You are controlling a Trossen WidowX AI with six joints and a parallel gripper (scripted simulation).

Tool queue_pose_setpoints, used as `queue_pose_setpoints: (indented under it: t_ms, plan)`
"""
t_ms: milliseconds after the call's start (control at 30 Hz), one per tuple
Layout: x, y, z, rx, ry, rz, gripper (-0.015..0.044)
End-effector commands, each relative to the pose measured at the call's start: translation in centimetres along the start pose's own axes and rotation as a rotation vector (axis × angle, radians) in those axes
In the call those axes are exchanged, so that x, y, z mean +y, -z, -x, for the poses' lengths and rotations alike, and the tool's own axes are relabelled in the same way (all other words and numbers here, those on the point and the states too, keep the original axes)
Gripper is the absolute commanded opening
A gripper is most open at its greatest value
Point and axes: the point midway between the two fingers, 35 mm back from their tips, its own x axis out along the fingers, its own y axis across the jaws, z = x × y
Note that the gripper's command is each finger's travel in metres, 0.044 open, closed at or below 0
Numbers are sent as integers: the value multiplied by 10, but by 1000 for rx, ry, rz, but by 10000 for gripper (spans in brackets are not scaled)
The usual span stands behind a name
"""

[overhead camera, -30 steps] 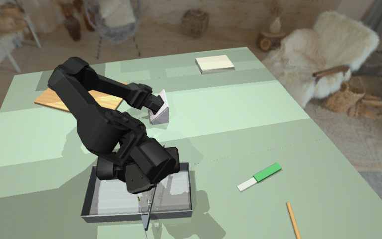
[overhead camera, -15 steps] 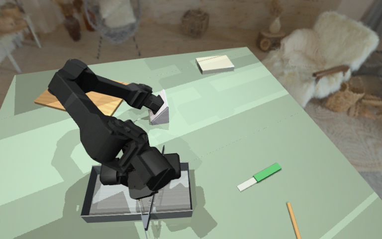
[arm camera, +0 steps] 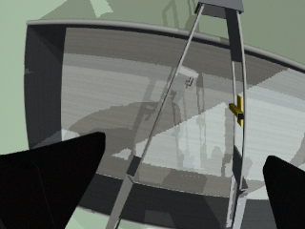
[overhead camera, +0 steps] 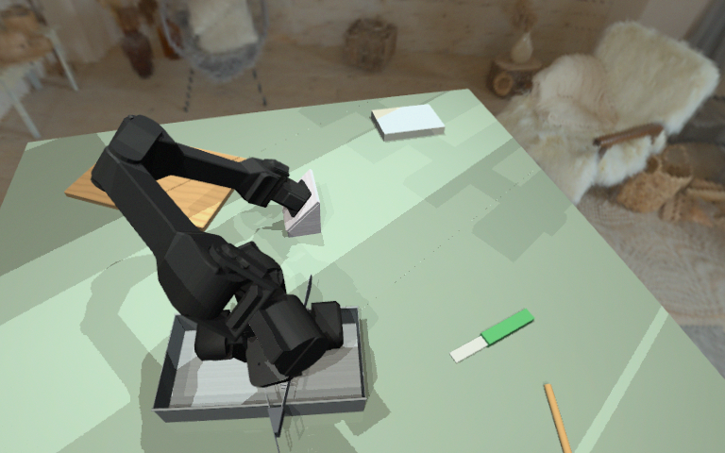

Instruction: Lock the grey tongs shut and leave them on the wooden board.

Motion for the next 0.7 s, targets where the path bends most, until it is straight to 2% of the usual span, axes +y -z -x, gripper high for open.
queue_pose_setpoints:
  t_ms: [0,667]
  plan:
    - [-1,1,-8,1,5,6,440]
    - [-3,3,-40,0,9,6,440]
